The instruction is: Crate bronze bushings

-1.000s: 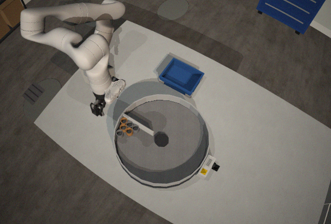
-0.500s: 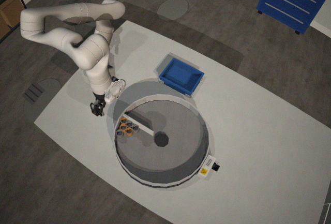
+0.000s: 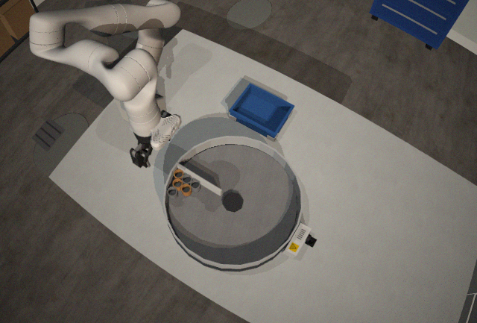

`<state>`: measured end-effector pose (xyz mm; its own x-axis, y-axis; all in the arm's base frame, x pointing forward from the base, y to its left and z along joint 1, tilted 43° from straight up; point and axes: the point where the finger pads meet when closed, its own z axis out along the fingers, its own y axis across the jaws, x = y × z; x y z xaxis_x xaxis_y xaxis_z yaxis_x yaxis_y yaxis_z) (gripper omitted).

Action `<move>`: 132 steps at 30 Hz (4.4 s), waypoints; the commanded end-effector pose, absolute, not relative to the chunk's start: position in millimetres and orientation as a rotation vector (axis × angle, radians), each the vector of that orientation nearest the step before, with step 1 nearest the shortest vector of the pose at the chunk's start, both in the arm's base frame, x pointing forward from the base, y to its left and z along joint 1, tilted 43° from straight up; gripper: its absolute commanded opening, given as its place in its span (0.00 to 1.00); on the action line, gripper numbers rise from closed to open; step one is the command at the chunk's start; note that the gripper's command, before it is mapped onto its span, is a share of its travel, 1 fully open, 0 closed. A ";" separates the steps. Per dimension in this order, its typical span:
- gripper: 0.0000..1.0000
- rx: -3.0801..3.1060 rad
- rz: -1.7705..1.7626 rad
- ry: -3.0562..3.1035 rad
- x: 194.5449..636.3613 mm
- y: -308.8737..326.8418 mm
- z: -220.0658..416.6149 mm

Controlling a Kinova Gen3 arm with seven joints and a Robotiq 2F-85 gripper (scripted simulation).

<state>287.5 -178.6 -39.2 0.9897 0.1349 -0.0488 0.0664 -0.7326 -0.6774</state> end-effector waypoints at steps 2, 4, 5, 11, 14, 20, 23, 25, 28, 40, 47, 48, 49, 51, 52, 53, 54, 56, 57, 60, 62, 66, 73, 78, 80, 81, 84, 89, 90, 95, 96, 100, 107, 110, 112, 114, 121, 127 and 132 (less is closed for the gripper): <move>1.00 -2.396 0.121 -0.139 287.7 -179.3 -38.8; 1.00 -2.396 0.121 -0.139 287.7 -179.3 -38.8; 1.00 -2.396 0.121 -0.139 287.7 -179.3 -38.8; 1.00 -2.396 0.121 -0.139 287.7 -179.3 -38.8; 1.00 -2.396 0.121 -0.139 287.7 -179.3 -38.8; 1.00 -2.396 0.121 -0.139 287.7 -179.3 -38.8; 1.00 -2.396 0.121 -0.139 287.7 -179.3 -38.8; 1.00 -2.396 0.121 -0.139 287.7 -179.3 -38.8; 1.00 -2.396 0.121 -0.139 287.7 -179.3 -38.8; 1.00 -2.396 0.121 -0.139 287.7 -179.3 -38.8; 1.00 -2.396 0.121 -0.139 287.7 -179.3 -38.8; 1.00 -2.396 0.121 -0.139 287.7 -179.3 -38.8; 1.00 -2.396 0.121 -0.139 287.7 -179.3 -38.8; 1.00 -2.396 0.121 -0.139 287.7 -179.3 -38.8; 1.00 -2.396 0.121 -0.139 287.7 -179.3 -38.8; 1.00 -2.396 0.121 -0.139 287.7 -179.3 -38.8; 1.00 -2.396 0.121 -0.138 285.9 -174.3 -42.2; 1.00 -2.395 0.120 -0.137 282.2 -164.2 -49.0; 1.00 -2.395 0.120 -0.136 280.4 -159.2 -52.4; 1.00 -2.395 0.120 -0.135 278.6 -154.2 -55.8; 1.00 -2.395 0.120 -0.135 278.6 -154.2 -55.8; 1.00 -2.395 0.120 -0.135 278.6 -154.2 -55.8; 1.00 -2.395 0.119 -0.134 273.1 -139.1 -66.0; 1.00 -2.395 0.119 -0.132 269.5 -129.1 -72.8; 1.00 -2.395 0.119 -0.132 269.5 -129.1 -72.8; 1.00 -2.395 0.119 -0.132 269.5 -129.1 -72.8; 1.00 -2.395 0.119 -0.132 269.5 -129.1 -72.8; 1.00 -2.395 0.119 -0.133 269.5 -129.1 -72.7; 1.00 -2.395 0.119 -0.133 269.5 -129.1 -72.7; 1.00 -2.395 0.119 -0.133 269.5 -129.1 -72.7; 1.00 -2.395 0.119 -0.133 269.5 -129.1 -72.7; 1.00 -2.395 0.119 -0.133 269.5 -129.1 -72.7; 1.00 -2.395 0.119 -0.133 269.5 -129.1 -72.7; 1.00 -2.395 0.119 -0.133 269.5 -129.1 -72.7; 1.00 -2.395 0.119 -0.133 269.5 -129.1 -72.7; 1.00 -2.395 0.119 -0.133 269.5 -129.1 -72.7; 1.00 -2.395 0.119 -0.133 269.5 -129.1 -72.7; 1.00 -2.395 0.119 -0.133 269.5 -129.1 -72.7; 1.00 -2.395 0.119 -0.133 269.5 -129.1 -72.7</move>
<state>269.3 -128.4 -73.1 0.9903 0.1301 -0.0492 0.0625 -0.7320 -0.6784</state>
